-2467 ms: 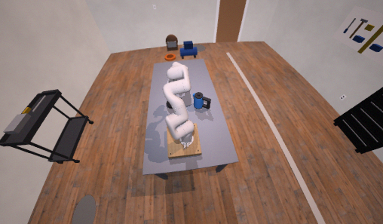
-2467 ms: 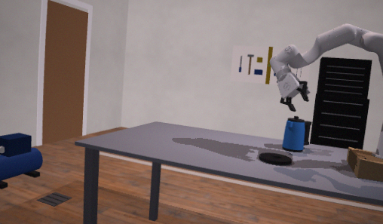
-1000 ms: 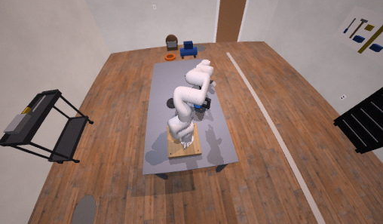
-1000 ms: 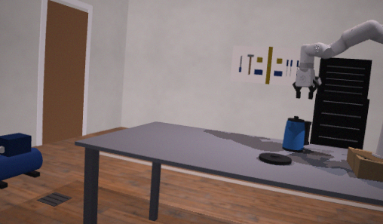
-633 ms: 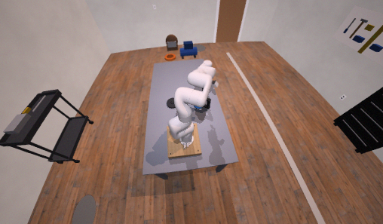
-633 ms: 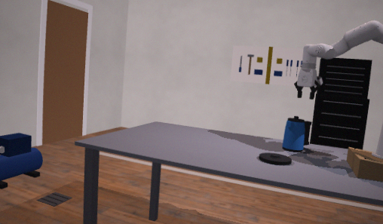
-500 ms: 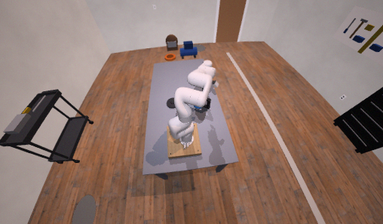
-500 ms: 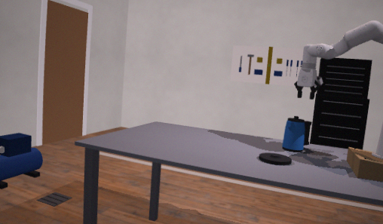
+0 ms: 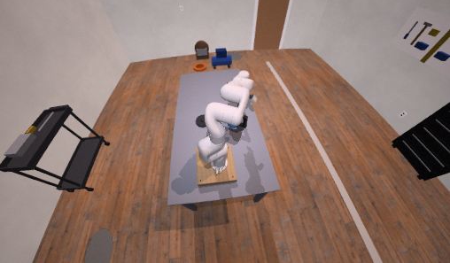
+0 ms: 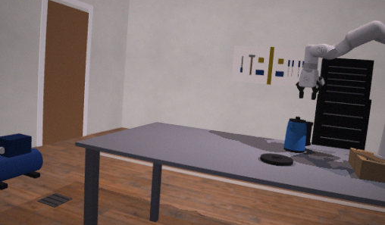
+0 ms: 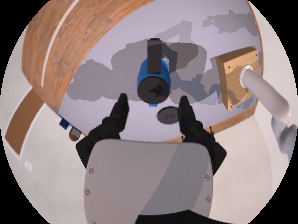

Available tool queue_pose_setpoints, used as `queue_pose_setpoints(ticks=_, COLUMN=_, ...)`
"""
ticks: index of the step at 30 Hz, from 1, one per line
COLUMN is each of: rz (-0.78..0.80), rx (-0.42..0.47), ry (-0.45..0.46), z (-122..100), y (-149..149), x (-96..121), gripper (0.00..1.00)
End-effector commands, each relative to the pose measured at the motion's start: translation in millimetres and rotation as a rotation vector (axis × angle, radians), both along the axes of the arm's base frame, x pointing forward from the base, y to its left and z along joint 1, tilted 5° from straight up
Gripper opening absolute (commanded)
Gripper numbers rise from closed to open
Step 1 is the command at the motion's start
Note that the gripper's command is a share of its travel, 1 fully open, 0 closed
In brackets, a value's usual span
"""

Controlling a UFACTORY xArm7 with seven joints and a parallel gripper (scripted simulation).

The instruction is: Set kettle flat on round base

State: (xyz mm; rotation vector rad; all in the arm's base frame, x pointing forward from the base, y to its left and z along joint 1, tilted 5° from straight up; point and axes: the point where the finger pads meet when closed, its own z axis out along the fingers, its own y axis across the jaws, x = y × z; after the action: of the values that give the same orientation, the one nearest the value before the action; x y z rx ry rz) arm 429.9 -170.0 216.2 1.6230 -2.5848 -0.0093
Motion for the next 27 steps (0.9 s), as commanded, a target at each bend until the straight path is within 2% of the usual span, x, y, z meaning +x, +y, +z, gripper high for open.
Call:
queue_pose_setpoints(ticks=1, rz=0.000, rx=-0.001, ry=-0.004, z=1.5, y=-0.3, x=1.1, gripper=0.81)
queue_pose_setpoints(ticks=27, rz=0.000, rx=-0.001, ry=-0.004, z=-4.4, y=-0.5, x=0.7, gripper=0.81)
